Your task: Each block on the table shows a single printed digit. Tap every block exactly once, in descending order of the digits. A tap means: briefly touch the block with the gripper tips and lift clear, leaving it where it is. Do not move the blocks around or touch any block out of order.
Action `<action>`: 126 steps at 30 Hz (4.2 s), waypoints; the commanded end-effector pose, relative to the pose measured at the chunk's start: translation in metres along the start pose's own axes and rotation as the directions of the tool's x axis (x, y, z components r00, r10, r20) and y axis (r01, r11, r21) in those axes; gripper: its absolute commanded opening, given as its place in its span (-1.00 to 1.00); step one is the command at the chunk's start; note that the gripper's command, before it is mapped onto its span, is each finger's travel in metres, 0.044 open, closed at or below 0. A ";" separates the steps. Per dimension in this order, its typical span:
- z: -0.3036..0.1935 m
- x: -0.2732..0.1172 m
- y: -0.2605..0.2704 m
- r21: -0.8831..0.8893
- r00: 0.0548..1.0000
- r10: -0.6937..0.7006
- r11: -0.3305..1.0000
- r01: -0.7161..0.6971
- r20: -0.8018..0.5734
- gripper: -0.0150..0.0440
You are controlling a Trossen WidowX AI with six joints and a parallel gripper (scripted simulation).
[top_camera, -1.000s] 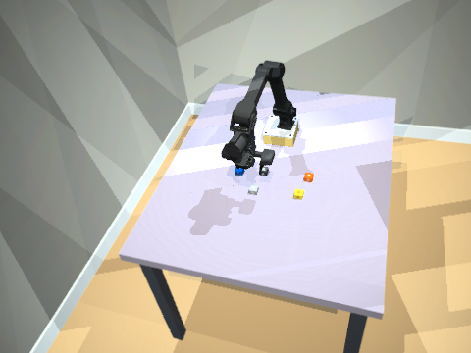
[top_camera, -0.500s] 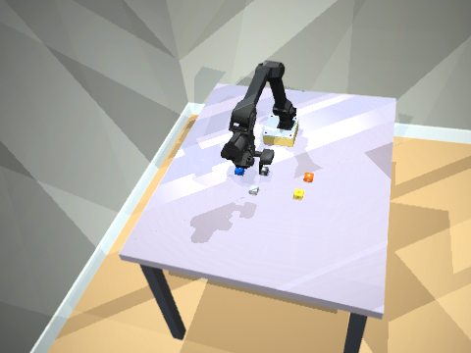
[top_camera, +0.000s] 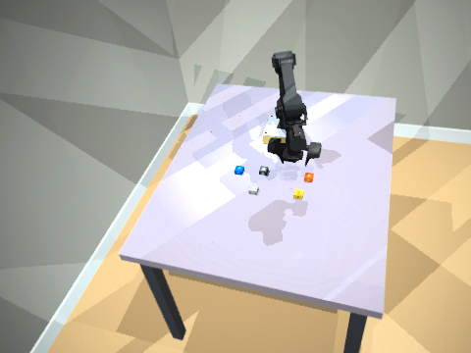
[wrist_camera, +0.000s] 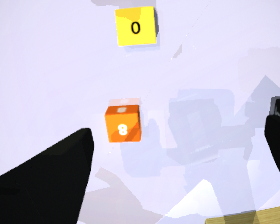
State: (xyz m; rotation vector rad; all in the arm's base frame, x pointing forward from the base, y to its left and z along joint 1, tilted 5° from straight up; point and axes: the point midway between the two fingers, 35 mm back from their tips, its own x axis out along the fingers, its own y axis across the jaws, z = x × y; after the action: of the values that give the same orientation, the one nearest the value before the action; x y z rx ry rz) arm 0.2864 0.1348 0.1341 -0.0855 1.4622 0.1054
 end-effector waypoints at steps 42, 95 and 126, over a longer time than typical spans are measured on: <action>-0.059 0.100 0.054 0.006 1.000 -0.004 1.000 0.004 -0.004 -0.42; -0.009 0.003 -0.136 0.024 1.000 -0.008 1.000 0.009 -0.004 -0.42; -0.039 0.088 -0.245 0.003 1.000 -0.031 1.000 0.031 -0.002 -0.42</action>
State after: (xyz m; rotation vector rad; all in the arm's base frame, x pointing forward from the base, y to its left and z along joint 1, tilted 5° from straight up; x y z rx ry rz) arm 0.2891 -0.1132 0.0498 -0.1098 1.4534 0.0671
